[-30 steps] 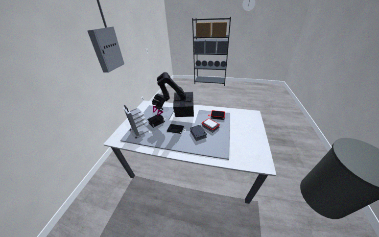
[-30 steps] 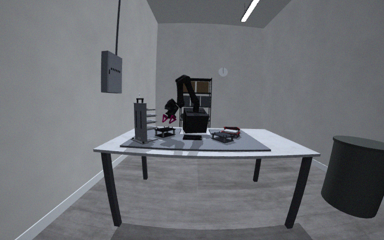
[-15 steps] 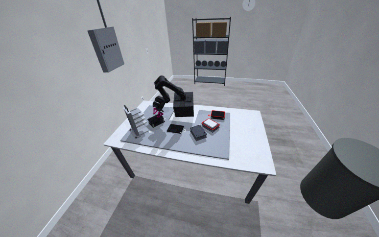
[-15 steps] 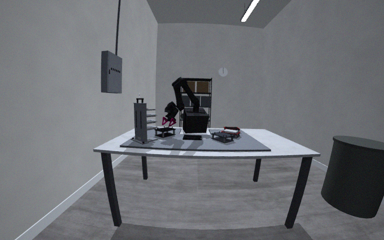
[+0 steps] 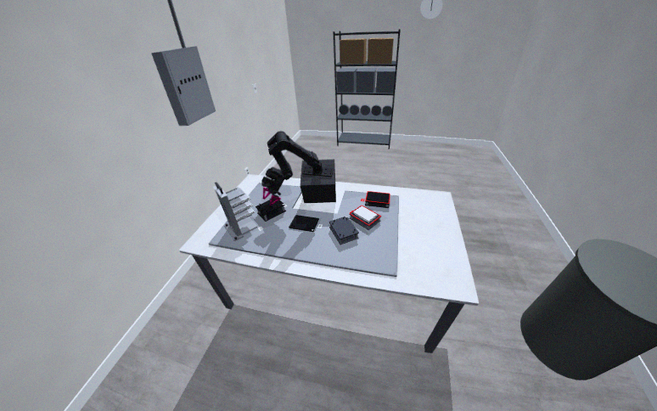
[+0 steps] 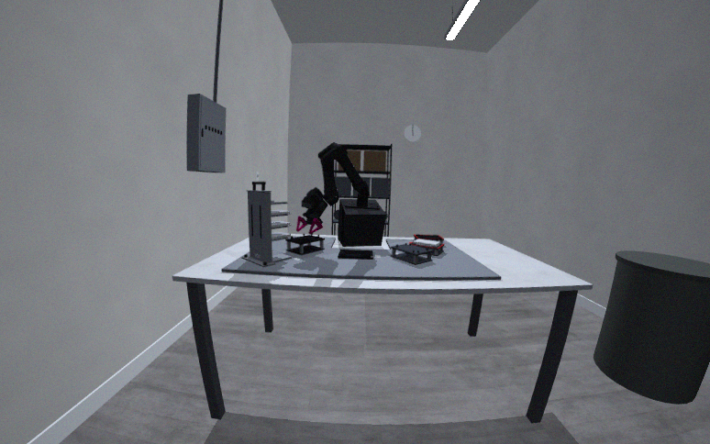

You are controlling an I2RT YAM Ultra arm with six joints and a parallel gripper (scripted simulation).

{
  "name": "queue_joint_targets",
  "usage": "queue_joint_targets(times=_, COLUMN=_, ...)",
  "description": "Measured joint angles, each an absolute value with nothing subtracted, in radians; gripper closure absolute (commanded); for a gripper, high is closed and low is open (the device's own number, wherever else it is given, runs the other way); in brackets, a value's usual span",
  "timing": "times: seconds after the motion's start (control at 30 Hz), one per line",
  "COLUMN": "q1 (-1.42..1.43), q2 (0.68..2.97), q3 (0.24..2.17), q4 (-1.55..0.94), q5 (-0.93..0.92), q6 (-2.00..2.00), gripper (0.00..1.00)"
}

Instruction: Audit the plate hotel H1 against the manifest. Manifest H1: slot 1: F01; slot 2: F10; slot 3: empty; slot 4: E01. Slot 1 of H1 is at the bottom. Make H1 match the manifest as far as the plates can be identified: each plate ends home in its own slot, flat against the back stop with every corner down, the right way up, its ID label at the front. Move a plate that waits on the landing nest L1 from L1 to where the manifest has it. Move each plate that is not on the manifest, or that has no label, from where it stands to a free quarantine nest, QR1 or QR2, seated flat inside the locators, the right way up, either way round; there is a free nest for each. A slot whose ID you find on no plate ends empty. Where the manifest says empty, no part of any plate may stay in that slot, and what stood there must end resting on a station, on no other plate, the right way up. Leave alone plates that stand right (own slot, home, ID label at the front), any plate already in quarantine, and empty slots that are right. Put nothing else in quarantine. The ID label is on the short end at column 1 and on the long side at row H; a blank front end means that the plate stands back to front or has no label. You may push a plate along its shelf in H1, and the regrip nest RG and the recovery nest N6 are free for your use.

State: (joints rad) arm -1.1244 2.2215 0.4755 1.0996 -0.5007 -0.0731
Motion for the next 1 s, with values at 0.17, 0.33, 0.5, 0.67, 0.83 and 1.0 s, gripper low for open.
queue_joint_targets(times=0.17, q1=-1.115, q2=2.218, q3=0.491, q4=1.079, q5=-0.494, q6=-0.067, gripper=0.00)
queue_joint_targets(times=0.33, q1=-1.105, q2=2.215, q3=0.516, q4=1.057, q5=-0.487, q6=-0.061, gripper=0.00)
queue_joint_targets(times=0.5, q1=-1.097, q2=2.212, q3=0.539, q4=1.035, q5=-0.480, q6=-0.055, gripper=0.00)
queue_joint_targets(times=0.67, q1=-1.091, q2=2.212, q3=0.552, q4=1.019, q5=-0.474, q6=-0.051, gripper=0.00)
queue_joint_targets(times=0.83, q1=-1.083, q2=2.212, q3=0.576, q4=0.997, q5=-0.468, q6=-0.045, gripper=0.00)
queue_joint_targets(times=1.0, q1=-1.075, q2=2.212, q3=0.601, q4=0.976, q5=-0.462, q6=-0.040, gripper=0.00)
